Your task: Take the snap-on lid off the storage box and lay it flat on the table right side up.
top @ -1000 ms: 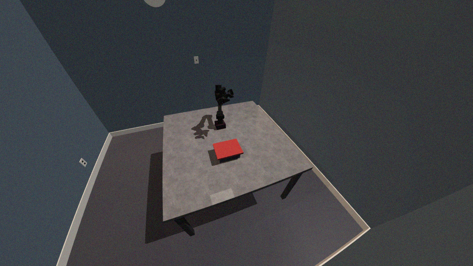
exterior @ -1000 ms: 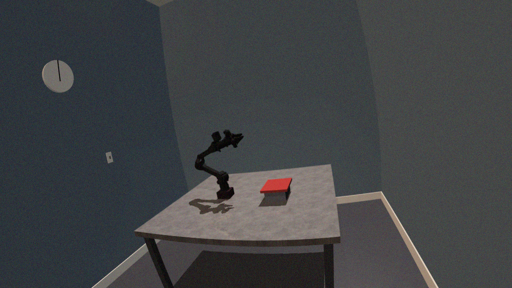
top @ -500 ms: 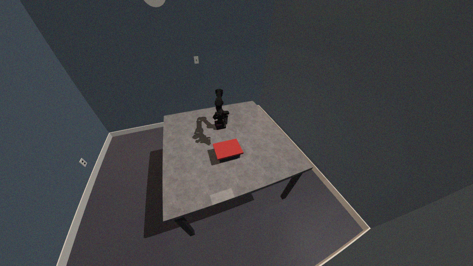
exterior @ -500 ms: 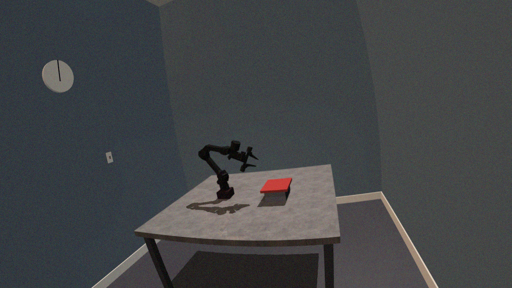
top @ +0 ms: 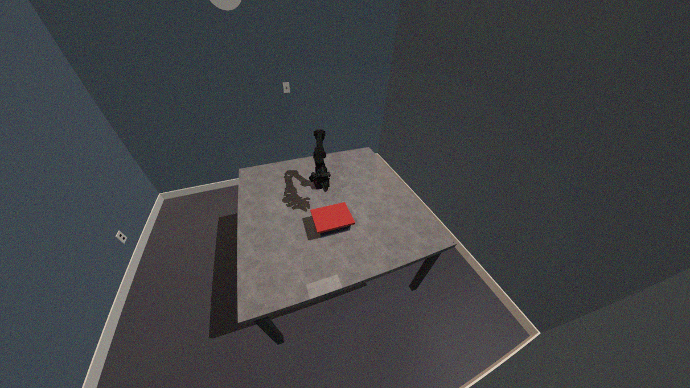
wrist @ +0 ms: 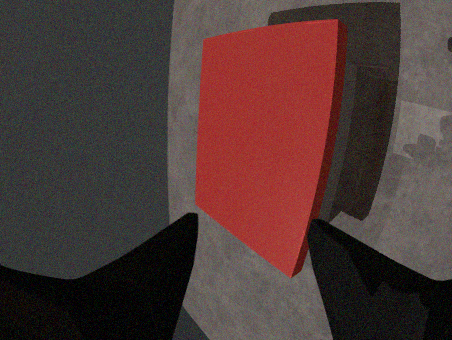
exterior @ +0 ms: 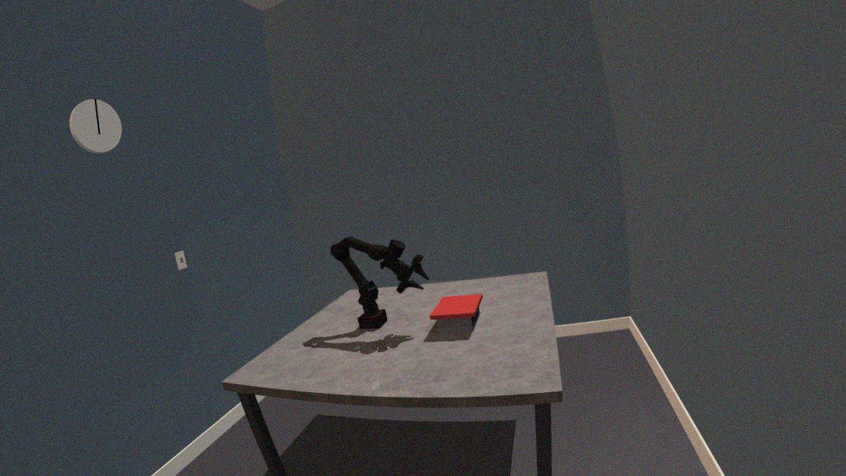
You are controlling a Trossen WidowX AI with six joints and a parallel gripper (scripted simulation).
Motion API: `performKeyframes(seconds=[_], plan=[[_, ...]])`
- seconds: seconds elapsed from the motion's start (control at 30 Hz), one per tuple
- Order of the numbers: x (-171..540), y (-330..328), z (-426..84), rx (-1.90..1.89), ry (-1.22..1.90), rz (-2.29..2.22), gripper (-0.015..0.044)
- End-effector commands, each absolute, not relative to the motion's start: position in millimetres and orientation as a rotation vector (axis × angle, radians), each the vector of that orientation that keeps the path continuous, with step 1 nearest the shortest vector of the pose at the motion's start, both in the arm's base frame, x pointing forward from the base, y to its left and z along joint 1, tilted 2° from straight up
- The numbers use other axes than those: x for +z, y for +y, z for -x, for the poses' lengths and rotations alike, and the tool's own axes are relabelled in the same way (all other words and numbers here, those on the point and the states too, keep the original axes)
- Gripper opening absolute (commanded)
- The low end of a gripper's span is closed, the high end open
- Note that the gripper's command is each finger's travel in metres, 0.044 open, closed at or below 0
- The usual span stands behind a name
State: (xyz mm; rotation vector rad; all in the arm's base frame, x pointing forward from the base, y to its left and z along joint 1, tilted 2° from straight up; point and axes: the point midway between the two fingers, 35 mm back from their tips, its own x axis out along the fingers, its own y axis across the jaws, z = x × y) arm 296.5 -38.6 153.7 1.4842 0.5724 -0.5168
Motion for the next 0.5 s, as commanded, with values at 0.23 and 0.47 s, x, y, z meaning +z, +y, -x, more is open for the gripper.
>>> performKeyframes(seconds=[0.23,0.47], plan=[[86,-38,-292,-0.541,0.588,-1.49,0.0235],[82,-39,-297,-0.541,0.588,-1.489,0.0235]])
